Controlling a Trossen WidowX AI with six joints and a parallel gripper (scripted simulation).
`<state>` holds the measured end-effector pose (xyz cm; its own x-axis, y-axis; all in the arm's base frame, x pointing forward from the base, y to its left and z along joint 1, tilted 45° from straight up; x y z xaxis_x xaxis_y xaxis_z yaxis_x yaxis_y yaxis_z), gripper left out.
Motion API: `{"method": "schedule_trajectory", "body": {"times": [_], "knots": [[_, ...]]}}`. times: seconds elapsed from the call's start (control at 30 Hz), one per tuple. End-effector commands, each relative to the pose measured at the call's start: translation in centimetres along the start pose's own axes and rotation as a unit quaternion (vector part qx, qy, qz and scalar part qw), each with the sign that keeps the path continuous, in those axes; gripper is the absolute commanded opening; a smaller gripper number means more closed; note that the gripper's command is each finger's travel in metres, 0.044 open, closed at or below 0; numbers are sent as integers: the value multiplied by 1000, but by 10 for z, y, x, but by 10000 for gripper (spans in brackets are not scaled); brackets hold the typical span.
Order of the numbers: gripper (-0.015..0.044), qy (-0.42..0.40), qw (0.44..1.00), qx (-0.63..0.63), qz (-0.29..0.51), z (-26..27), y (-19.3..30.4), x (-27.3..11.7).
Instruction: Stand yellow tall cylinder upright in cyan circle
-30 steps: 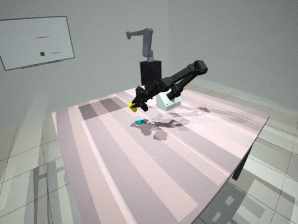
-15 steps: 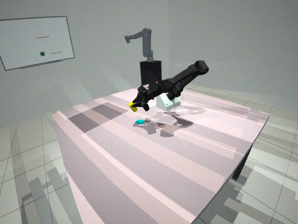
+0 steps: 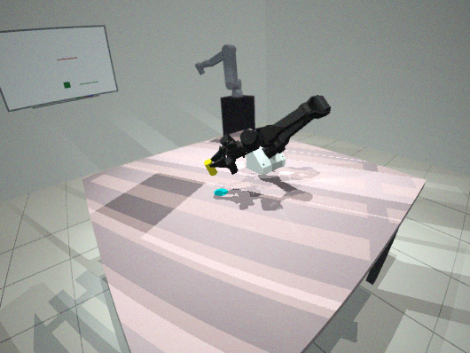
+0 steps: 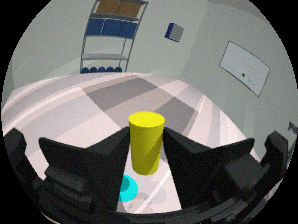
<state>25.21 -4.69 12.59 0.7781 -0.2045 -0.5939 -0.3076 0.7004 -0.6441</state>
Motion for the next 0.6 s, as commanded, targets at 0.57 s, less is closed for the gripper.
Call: {"method": "schedule_trajectory", "body": {"times": [0.57], "knots": [[105, -27, 997, 40, -66, -3, 10, -16]]}}
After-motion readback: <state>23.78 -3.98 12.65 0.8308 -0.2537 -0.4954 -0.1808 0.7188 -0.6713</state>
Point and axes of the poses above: the point midway between the two fingers, 35 mm back from their tips, its own x axis out along the fingers, its own z axis across the jaws, y = z × x, the point moved 10 cm from there along -x, back along the fingers, and after that the axes turned 2 degrees about x, right-handed, at the moved point
